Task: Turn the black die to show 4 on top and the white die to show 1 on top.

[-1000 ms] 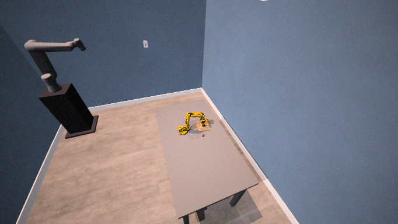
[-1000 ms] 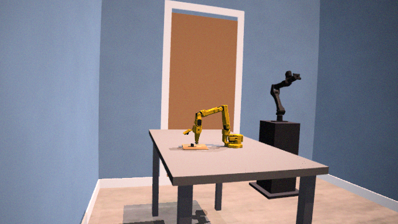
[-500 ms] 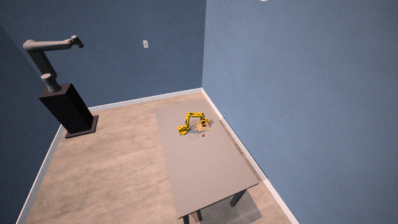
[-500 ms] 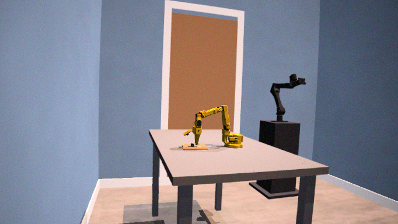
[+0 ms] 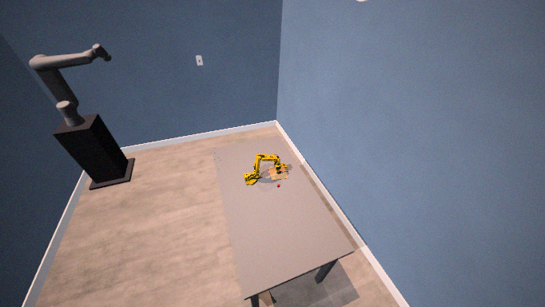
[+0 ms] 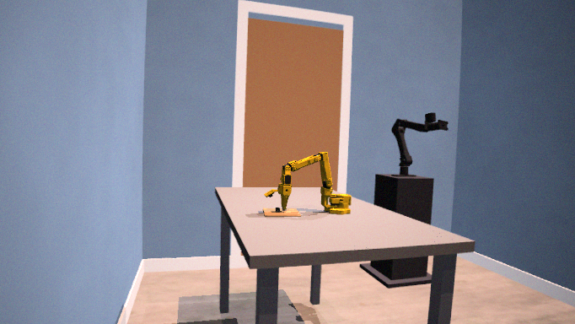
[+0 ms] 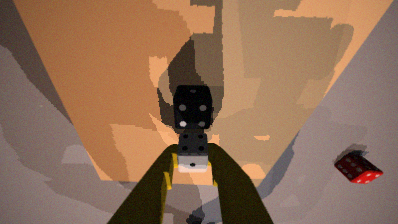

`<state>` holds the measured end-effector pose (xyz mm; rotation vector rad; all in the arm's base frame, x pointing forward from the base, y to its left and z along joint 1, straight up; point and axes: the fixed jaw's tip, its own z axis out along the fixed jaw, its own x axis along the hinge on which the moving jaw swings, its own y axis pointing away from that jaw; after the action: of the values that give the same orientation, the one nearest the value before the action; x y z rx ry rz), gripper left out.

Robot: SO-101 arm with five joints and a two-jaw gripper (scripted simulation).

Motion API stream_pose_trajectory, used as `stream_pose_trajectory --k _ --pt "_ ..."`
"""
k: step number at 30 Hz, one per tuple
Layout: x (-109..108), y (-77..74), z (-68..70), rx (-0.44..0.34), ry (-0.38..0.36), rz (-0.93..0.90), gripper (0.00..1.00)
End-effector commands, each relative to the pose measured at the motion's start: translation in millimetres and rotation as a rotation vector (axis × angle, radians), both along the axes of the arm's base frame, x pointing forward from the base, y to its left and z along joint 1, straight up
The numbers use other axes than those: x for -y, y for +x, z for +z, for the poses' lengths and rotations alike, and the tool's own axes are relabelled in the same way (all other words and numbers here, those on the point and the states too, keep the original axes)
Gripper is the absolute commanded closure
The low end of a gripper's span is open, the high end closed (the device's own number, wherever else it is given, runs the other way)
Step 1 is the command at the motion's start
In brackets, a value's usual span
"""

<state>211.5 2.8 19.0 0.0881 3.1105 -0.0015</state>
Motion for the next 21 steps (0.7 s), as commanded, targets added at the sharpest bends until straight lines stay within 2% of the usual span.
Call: stream_pose_trajectory --k 1,21 --pt "1.9 3.8 1.6 0.029 0.0 -0.004 1.0" --pt "1.9 3.8 -0.6 0.029 0.0 -0.004 1.0"
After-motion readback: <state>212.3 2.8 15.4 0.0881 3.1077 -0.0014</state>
